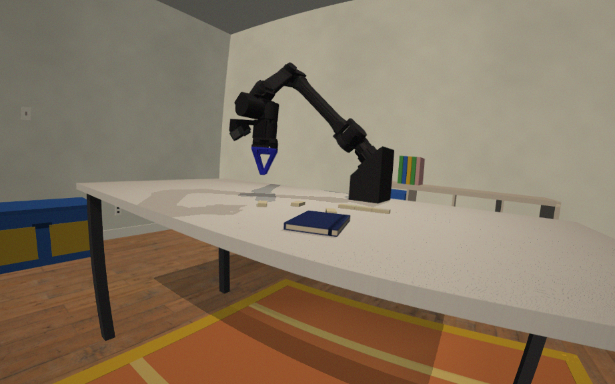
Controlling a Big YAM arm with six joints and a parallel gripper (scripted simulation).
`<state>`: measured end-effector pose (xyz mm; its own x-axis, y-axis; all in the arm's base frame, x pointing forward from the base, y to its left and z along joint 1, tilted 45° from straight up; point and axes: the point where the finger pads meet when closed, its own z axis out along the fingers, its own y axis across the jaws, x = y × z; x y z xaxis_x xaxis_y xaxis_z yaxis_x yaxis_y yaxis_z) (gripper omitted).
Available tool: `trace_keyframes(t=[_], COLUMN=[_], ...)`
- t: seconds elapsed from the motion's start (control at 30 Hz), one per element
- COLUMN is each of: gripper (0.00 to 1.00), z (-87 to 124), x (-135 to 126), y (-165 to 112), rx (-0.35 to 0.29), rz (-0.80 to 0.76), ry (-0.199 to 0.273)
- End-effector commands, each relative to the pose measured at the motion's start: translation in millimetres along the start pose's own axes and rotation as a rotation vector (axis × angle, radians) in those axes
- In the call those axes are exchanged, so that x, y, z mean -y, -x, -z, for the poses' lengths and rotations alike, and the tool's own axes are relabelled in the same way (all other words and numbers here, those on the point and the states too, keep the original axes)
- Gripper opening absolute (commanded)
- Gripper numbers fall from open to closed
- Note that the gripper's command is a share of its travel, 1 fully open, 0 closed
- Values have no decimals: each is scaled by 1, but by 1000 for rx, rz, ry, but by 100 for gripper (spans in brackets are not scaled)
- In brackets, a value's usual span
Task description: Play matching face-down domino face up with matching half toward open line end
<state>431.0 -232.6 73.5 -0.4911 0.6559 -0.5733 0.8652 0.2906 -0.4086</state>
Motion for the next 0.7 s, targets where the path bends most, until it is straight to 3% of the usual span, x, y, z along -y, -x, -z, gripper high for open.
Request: trace_keyframes(t=[0.0, 0.37, 0.4, 0.67], gripper=[70, 70, 70, 70], z=[-1, -4, -1, -6], x=[-4, -6, -3, -3], y=[8, 14, 0, 14], rx=[6, 7, 0, 1], rz=[11, 21, 33, 28], ry=[4, 3, 0, -1])
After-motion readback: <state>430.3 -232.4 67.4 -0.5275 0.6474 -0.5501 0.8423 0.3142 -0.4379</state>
